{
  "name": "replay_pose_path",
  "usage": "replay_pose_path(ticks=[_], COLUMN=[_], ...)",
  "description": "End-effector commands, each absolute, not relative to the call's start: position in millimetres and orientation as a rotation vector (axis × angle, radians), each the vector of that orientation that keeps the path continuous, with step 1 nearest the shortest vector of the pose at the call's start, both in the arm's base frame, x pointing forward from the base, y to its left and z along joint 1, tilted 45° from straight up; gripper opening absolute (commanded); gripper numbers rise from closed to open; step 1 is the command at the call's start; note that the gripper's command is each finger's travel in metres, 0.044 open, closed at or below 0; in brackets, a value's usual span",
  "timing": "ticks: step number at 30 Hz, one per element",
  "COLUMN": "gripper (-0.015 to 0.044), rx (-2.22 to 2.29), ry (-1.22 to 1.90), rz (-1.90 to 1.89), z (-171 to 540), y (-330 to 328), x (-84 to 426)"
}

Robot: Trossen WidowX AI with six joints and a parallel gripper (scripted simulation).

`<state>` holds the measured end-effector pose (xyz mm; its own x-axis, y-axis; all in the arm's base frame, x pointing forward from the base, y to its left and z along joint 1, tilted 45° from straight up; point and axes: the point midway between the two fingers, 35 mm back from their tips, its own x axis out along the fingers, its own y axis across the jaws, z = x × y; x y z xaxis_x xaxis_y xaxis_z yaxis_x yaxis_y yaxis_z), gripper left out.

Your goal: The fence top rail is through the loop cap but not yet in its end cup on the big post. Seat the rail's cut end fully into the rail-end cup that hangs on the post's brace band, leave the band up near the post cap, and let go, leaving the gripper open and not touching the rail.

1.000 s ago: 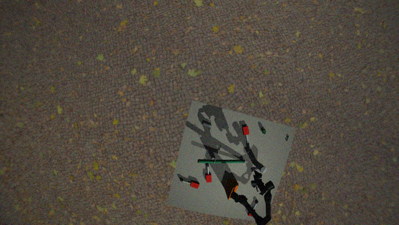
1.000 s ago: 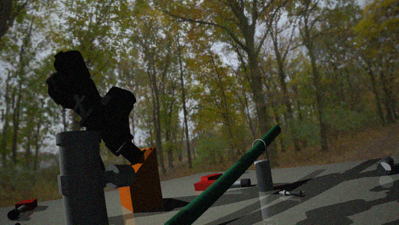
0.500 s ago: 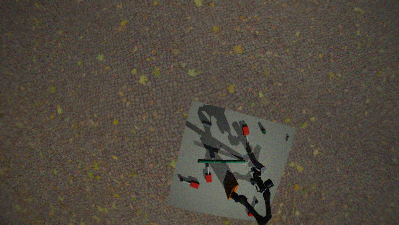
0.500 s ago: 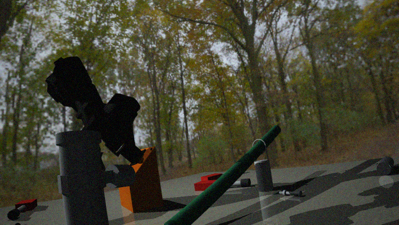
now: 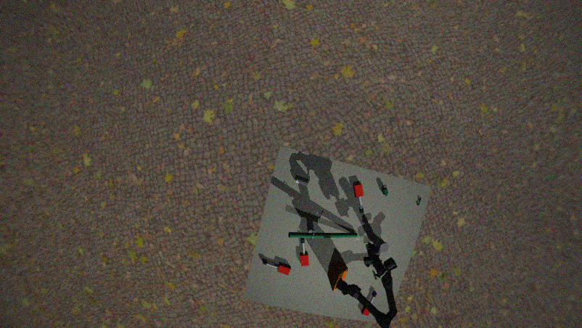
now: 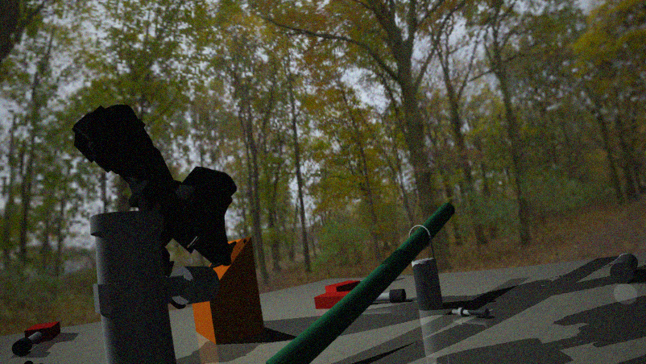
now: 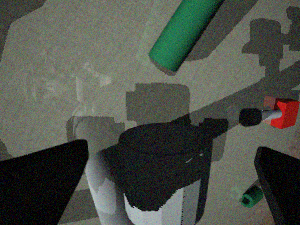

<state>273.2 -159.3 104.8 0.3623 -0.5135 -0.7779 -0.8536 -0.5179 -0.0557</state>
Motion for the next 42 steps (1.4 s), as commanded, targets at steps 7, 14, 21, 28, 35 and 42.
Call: replay_pose_path(ticks=[7, 14, 21, 28, 35, 42], gripper=[0.0440, 0.0414, 0.0230, 0.0085, 0.0000, 0.0000], rx=[-2.170, -2.170, -2.170, -2.170, -2.152, -2.143], ry=[1.181, 1.181, 1.181, 1.181, 1.208, 1.220], rz=[1.017, 1.017, 1.017, 1.017, 0.946, 0.914], z=[87.0, 82.4, 82.4, 82.4, 80.5, 79.7], y=[-167.0, -169.9, -169.9, -169.9, -168.9, -168.5], x=[277.1, 278.3, 278.3, 278.3, 283.5, 285.9])
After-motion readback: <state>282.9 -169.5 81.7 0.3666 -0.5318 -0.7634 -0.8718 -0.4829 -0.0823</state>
